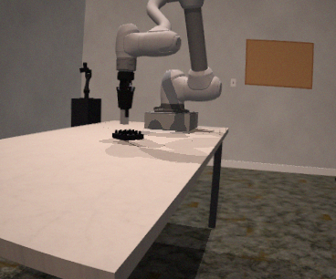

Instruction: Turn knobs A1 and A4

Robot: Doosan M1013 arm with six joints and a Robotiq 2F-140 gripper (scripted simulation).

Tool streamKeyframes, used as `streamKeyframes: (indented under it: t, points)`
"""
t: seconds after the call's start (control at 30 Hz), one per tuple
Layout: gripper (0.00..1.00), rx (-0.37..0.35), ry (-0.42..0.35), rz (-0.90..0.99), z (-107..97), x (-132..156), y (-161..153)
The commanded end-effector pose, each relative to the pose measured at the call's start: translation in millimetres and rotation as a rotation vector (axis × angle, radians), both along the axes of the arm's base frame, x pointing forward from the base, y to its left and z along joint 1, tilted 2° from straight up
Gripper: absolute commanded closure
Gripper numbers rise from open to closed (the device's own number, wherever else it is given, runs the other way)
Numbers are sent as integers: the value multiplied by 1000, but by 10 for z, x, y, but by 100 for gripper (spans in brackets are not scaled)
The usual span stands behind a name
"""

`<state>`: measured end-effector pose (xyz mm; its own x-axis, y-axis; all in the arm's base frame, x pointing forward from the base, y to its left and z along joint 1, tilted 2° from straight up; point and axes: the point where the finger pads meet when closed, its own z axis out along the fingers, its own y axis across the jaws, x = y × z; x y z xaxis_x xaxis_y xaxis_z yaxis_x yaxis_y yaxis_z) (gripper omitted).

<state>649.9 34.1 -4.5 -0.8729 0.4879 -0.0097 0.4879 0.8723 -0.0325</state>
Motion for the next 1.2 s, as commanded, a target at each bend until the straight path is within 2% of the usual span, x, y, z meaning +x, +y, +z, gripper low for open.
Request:
streamKeyframes:
  t: [0.0,0.2,1.17]
  points:
    - [88,4,5,156,88,-119,-279]
    - [88,5,11,344,188,-284,-606]
    - [88,5,11,347,190,-287,-610]
